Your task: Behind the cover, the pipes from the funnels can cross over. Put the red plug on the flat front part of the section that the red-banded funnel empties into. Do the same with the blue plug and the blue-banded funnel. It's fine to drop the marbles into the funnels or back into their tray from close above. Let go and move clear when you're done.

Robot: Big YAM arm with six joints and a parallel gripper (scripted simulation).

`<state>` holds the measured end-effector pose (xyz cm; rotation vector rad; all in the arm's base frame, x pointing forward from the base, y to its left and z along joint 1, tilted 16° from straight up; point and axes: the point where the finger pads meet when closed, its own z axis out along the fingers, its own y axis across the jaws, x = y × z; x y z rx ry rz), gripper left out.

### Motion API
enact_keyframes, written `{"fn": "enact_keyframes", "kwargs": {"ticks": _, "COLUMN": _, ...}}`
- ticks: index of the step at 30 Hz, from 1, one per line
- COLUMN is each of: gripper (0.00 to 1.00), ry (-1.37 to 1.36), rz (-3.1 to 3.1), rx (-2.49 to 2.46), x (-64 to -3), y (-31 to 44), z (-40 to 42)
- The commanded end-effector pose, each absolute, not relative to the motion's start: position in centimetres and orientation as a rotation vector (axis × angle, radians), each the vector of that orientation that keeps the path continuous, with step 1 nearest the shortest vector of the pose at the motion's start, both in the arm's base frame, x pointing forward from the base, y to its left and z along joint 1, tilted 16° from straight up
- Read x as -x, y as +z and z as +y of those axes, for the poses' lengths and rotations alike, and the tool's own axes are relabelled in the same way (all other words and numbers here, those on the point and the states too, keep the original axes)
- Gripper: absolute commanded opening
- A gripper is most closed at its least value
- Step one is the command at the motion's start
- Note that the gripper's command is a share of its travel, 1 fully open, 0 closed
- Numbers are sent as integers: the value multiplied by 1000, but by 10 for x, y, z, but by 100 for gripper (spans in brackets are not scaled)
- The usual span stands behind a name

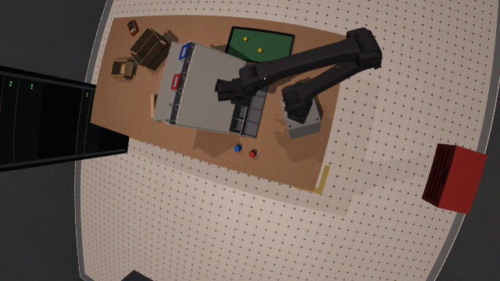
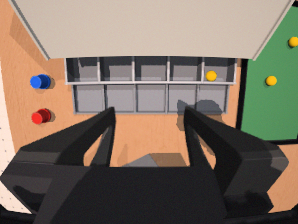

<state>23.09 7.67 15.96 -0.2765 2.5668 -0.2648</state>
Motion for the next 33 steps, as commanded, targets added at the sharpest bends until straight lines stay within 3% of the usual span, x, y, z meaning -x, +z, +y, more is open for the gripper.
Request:
{"fn": "enact_keyframes", "kwargs": {"ticks": 1, "gripper": 56, "ry": -220, "rz": 2509, "rx": 250, "x": -253, "y": 191, "z": 86}}
{"fn": "enact_keyframes", "kwargs": {"ticks": 33, "gripper": 56, "ry": -227, "rz": 2516, "rx": 253, "x": -251, "y": 184, "z": 84}}
